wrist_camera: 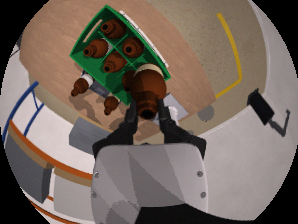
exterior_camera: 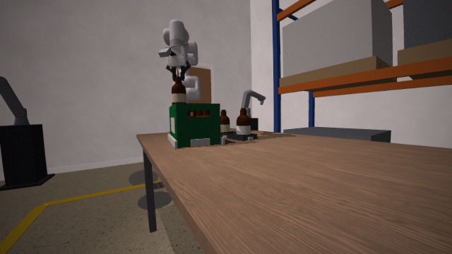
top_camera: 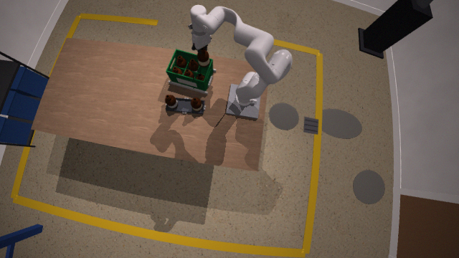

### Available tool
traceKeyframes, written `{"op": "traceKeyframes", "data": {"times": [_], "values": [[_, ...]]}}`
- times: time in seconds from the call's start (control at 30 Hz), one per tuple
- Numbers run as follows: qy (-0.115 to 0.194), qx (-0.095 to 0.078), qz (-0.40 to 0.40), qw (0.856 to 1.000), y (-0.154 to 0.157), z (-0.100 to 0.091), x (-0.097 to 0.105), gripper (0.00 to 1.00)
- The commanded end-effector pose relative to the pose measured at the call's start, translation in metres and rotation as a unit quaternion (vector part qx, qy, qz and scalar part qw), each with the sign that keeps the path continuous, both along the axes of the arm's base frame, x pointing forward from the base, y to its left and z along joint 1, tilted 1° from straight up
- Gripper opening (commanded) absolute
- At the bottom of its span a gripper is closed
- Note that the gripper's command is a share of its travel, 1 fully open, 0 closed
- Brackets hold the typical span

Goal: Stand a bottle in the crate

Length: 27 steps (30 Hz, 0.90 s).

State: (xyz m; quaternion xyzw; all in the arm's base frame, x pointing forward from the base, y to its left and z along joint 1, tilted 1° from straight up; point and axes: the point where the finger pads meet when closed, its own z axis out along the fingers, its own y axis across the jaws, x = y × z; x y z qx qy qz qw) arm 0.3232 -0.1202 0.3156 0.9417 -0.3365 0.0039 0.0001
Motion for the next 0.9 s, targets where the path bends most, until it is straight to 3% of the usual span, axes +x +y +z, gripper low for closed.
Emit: {"op": "traceKeyframes", "data": {"times": [0.0, 0.87], "values": [[-0.002, -0.001, 0.0, 1.0, 0.0, -0.003, 0.001, 0.0], [-0.002, -0.001, 0.0, 1.0, -0.001, -0.027, 0.0, 0.0]]}}
